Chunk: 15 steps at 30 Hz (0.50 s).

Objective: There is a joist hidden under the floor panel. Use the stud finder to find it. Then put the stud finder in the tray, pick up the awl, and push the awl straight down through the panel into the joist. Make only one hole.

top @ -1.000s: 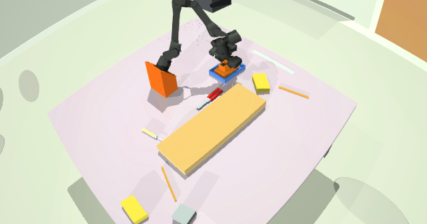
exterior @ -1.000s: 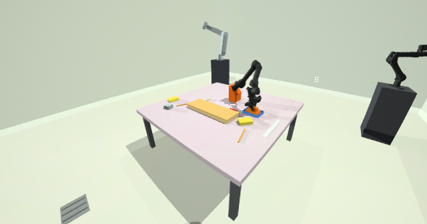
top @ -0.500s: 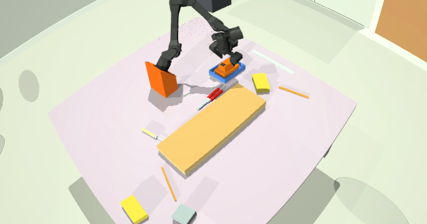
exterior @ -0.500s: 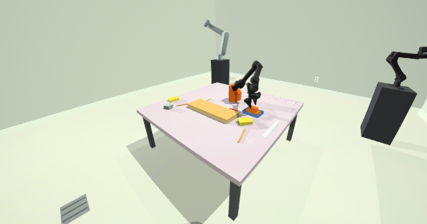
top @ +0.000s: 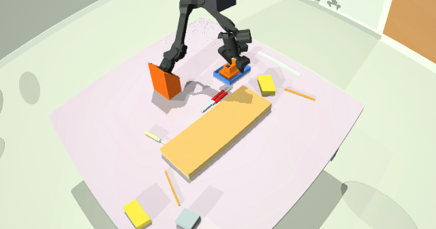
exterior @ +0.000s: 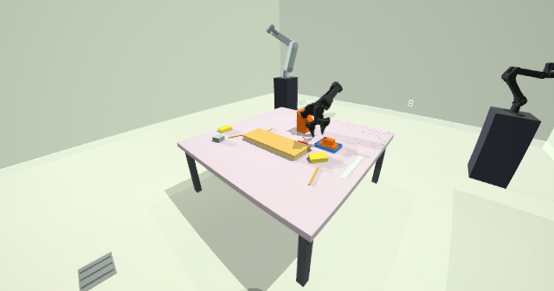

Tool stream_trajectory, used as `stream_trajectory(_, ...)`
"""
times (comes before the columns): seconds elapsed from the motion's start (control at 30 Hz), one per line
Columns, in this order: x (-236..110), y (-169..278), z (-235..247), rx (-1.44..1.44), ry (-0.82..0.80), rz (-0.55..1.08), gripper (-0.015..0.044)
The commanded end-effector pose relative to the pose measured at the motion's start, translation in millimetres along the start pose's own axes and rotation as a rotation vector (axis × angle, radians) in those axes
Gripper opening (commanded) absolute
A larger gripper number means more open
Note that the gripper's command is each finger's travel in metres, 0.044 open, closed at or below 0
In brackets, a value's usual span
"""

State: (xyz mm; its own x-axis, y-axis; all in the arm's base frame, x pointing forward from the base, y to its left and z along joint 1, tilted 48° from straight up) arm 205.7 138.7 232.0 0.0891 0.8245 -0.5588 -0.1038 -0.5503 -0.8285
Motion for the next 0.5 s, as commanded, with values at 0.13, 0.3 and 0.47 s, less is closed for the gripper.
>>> stream_trajectory(0.13, -12, 73, -73, 0.183, 0.135, 0.142, 0.044)
stream_trajectory(0.3, -23, 119, -101, 0.293, 0.175, 0.211, 0.044)
stream_trajectory(0.47, -39, 199, -127, 0.473, 0.197, 0.304, 0.044)
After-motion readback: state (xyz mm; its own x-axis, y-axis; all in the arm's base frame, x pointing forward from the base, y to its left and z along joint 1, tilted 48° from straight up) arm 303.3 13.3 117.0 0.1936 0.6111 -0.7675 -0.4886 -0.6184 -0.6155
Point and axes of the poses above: the point midway between the two fingers, 35 mm back from their tips, its own x axis out along the fingers, its own z axis across the jaws, y = z × x, the point moved 7 cm from there along -x, back along the fingers, and after that the axes turned 4 degrees about -x, right-handed, at the moved point
